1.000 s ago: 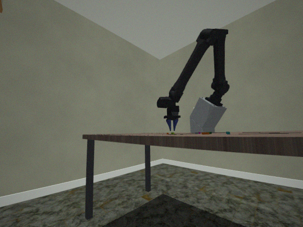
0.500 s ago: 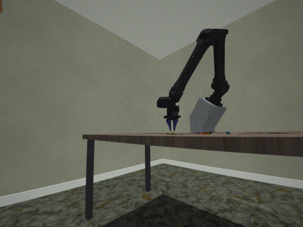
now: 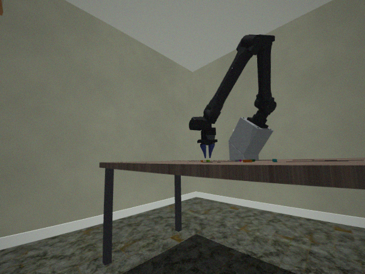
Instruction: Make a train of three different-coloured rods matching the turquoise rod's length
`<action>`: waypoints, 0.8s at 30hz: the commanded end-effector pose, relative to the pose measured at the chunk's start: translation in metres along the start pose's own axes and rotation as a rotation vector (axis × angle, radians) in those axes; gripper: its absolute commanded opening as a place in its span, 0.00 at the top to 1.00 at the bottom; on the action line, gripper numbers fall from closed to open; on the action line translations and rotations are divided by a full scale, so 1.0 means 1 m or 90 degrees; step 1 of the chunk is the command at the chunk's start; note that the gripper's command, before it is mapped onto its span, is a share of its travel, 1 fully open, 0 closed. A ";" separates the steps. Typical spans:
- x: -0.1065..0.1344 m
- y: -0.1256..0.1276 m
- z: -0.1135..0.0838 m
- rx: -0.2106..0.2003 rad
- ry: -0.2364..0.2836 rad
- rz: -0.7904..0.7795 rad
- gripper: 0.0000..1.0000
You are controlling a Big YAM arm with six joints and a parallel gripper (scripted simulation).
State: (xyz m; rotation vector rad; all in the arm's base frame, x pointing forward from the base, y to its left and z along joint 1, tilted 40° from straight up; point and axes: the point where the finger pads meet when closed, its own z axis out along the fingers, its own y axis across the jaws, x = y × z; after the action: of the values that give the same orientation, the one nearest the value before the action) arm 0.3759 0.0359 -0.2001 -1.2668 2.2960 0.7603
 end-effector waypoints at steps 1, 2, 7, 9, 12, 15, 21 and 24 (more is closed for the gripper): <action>-0.006 -0.003 0.005 -0.001 -0.002 -0.005 0.77; -0.006 -0.003 0.006 -0.001 -0.002 -0.004 0.77; -0.003 -0.001 0.006 -0.003 -0.001 -0.003 0.77; -0.005 -0.002 0.004 0.000 -0.003 -0.008 0.77; -0.002 0.001 0.006 -0.004 -0.001 -0.010 0.77; 0.001 0.002 0.005 -0.004 -0.001 -0.009 0.77; 0.000 0.001 0.004 -0.002 -0.002 -0.010 0.77; 0.000 0.001 0.004 -0.002 -0.002 -0.010 0.77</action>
State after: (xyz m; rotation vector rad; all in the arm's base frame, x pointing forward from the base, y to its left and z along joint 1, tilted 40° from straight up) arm 0.3750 0.0360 -0.2015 -1.2665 2.2971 0.7619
